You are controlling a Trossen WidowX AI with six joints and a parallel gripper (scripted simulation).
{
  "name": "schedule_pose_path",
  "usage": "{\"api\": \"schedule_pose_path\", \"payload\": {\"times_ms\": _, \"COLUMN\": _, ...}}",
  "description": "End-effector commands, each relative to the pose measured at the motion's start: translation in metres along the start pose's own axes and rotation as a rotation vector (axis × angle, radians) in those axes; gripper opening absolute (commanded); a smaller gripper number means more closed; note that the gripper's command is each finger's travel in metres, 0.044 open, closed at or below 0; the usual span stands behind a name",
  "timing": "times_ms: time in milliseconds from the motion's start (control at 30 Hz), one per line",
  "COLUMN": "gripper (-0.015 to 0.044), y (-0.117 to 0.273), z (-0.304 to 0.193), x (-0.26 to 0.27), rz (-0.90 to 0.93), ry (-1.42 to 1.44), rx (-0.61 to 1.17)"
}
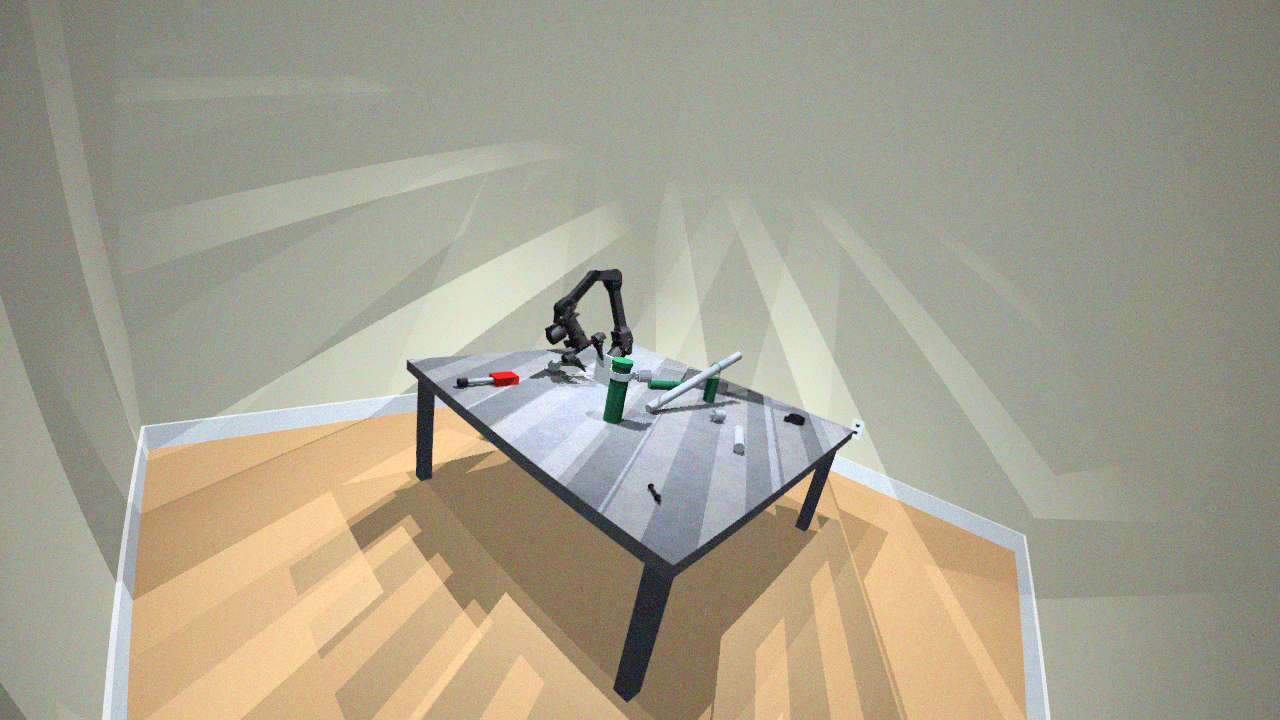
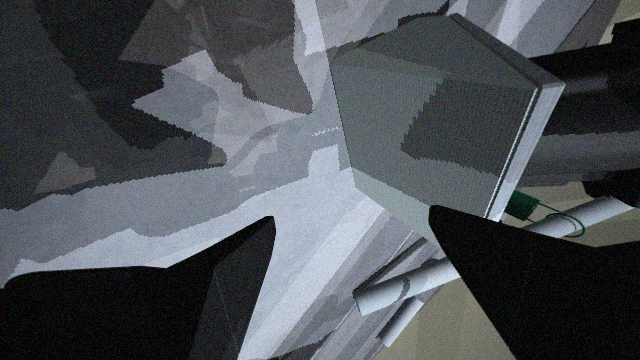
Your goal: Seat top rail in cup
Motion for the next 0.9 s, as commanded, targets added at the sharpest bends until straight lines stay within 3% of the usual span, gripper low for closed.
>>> {"api": "schedule_pose_path", "payload": {"times_ms": 0, "gripper": 0.0426, "y": 0.001, "z": -0.001, "x": 0.000, "rz": 0.008, "ry": 0.016, "rx": 0.000}}
{"api": "schedule_pose_path", "payload": {"times_ms": 367, "gripper": 0.0440, "y": 0.042, "z": -0.108, "x": -0.064, "rz": 0.404, "ry": 1.153, "rx": -0.160}}
{"api": "schedule_pose_path", "payload": {"times_ms": 867, "gripper": 0.0440, "y": 0.024, "z": -0.184, "x": -0.168, "rz": 0.531, "ry": 2.257, "rx": -0.440}}
Point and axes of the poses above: the point midway between the two fingers, 35 mm back from their tips, its own y axis back along the fingers, its own x axis across the jaws, z = x × y, the point moved 5 cm from there along y, back along the fingers, and after that the axes turned 12 degrees about -y, right-handed, at the moved point
